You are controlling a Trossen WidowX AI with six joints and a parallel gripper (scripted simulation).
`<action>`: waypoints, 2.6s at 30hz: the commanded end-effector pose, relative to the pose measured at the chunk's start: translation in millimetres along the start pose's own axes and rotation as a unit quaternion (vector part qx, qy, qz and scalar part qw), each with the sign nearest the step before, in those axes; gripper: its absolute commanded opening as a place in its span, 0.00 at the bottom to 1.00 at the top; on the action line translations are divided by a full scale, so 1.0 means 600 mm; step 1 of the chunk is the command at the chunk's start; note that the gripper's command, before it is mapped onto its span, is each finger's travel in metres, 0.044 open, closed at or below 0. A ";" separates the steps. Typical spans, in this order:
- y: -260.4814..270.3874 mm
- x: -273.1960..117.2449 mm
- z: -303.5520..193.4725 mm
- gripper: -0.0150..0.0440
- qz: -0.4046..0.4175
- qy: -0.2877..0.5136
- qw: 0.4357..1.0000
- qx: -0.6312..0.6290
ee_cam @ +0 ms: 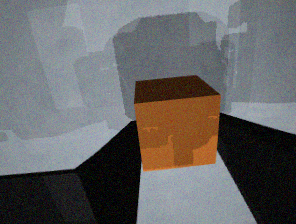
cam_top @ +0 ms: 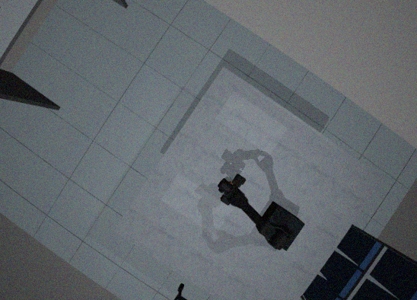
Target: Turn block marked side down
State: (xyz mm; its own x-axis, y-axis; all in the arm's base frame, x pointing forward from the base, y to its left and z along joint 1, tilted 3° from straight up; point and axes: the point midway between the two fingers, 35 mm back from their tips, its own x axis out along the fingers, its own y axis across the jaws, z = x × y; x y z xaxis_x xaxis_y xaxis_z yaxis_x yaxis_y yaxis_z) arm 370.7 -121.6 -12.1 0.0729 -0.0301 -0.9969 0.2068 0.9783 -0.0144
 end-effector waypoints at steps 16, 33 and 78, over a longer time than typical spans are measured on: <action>-0.001 -0.050 0.000 0.25 -0.002 0.000 1.000 0.001; -0.002 -0.034 0.005 0.25 0.000 -0.088 0.996 0.003; -0.004 0.016 0.011 0.25 -0.001 -0.369 0.929 0.003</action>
State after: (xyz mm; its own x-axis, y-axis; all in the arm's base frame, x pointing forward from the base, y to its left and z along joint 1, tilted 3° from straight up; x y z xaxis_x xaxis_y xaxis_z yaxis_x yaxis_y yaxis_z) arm 377.8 -126.2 -16.1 0.6927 -0.1649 -0.7021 0.2125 0.9770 -0.0198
